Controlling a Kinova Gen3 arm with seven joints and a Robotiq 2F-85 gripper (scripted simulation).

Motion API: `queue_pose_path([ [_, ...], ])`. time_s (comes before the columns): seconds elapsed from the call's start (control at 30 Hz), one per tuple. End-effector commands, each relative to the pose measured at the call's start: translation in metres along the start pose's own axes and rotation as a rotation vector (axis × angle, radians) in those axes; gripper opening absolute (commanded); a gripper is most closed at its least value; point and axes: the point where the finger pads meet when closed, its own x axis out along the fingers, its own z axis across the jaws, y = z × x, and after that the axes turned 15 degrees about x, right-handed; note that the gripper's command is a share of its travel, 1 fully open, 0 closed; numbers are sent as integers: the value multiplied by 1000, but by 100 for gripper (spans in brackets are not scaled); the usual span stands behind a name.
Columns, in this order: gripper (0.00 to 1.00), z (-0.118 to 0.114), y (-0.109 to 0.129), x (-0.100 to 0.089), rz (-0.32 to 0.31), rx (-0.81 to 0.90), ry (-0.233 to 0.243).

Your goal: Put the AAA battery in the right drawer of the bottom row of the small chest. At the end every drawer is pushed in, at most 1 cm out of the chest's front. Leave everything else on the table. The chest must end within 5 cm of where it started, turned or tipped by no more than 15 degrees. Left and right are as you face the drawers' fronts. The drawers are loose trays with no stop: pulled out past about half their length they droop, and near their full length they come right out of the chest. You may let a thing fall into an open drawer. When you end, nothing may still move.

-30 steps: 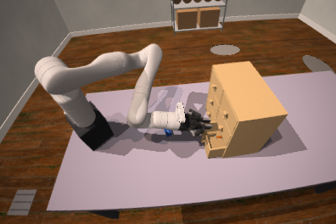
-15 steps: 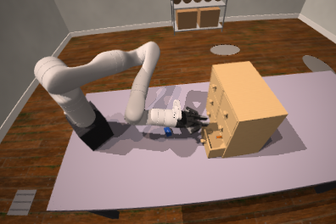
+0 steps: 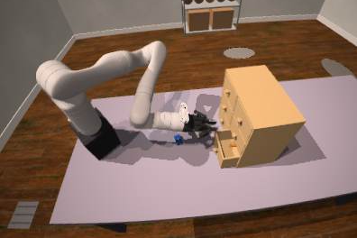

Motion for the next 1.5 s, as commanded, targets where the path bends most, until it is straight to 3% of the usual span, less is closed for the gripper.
queue_pose_path([
  [0.0,24,-9,-1,-2,0,0,9],
  [1.47,24,-63,-27,-39,0,0,9],
])
